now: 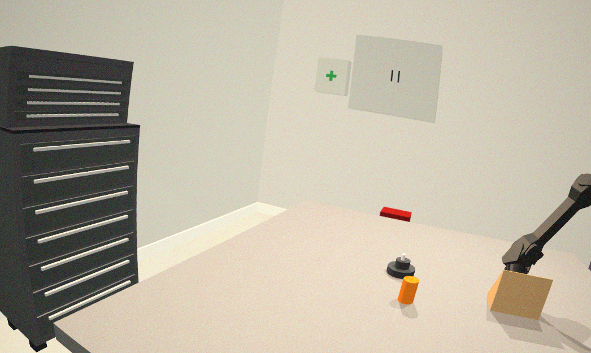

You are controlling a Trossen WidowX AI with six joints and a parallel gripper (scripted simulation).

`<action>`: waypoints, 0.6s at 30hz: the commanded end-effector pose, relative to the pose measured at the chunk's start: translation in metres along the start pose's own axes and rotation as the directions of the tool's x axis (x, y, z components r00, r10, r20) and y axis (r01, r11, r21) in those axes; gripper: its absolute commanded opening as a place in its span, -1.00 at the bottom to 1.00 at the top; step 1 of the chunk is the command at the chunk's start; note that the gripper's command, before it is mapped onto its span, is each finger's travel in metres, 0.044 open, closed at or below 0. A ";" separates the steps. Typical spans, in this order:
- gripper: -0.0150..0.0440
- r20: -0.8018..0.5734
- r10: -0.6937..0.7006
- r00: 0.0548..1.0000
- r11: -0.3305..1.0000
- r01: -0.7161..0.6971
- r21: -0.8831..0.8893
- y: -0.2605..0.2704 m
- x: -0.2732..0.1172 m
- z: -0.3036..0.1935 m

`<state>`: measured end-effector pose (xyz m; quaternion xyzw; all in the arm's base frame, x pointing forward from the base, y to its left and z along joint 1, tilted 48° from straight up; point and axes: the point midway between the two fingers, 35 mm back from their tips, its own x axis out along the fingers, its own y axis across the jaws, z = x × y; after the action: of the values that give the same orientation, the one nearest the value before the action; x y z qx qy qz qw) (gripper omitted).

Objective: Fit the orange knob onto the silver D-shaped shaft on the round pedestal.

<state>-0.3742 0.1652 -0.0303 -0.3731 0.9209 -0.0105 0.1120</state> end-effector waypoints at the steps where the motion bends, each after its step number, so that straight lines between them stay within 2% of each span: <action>1: 0.95 0.006 -0.001 1.000 1.000 0.001 0.010 0.001 0.000 0.000; 5: 1.00 0.130 -0.042 0.991 0.976 0.012 0.218 0.017 0.009 0.004; 9: 1.00 0.276 -0.113 0.954 0.895 -0.022 0.445 0.027 0.015 0.004; 14: 1.00 0.441 -0.230 0.868 0.741 -0.137 0.657 0.029 0.018 -0.002; 18: 1.00 0.550 -0.337 0.764 0.601 -0.275 0.750 0.021 0.016 -0.013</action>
<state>-0.4066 0.1758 -0.0350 -0.3344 0.8123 -0.2247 0.4217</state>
